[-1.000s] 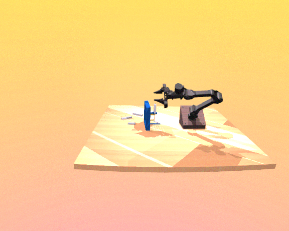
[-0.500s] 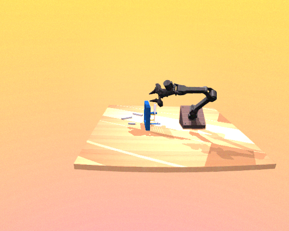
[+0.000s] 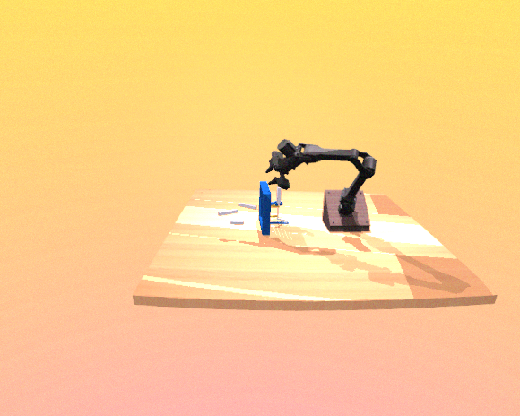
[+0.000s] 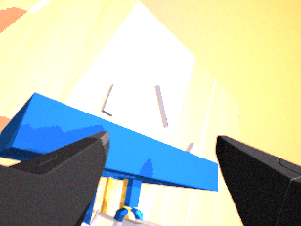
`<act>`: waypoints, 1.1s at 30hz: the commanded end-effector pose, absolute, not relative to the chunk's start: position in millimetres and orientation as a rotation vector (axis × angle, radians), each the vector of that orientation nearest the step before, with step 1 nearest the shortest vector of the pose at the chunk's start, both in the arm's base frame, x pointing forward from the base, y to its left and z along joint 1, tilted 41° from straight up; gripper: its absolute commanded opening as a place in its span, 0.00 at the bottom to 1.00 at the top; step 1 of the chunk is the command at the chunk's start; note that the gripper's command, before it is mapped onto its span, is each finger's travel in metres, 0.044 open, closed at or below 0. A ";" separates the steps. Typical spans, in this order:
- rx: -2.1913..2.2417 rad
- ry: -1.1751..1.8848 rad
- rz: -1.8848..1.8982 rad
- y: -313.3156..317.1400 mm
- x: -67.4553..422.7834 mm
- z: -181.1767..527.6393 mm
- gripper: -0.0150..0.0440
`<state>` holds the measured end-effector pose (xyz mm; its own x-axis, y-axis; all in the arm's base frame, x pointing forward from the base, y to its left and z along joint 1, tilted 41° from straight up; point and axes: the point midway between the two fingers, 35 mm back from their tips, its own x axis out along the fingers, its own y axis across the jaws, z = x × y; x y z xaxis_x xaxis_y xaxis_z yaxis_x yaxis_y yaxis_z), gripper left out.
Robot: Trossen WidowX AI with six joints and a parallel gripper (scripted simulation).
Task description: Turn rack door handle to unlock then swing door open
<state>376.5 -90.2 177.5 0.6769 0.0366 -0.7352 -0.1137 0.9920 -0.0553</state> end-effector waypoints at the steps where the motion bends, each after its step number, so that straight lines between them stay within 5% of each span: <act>1: -0.080 0.907 0.124 -99.7 376.8 162.3 0.75; 33: 0.327 1.347 0.441 -152.7 342.6 85.0 0.75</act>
<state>345.9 -147.7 90.1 0.1899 0.4310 -0.8821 -0.1299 0.9016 0.4125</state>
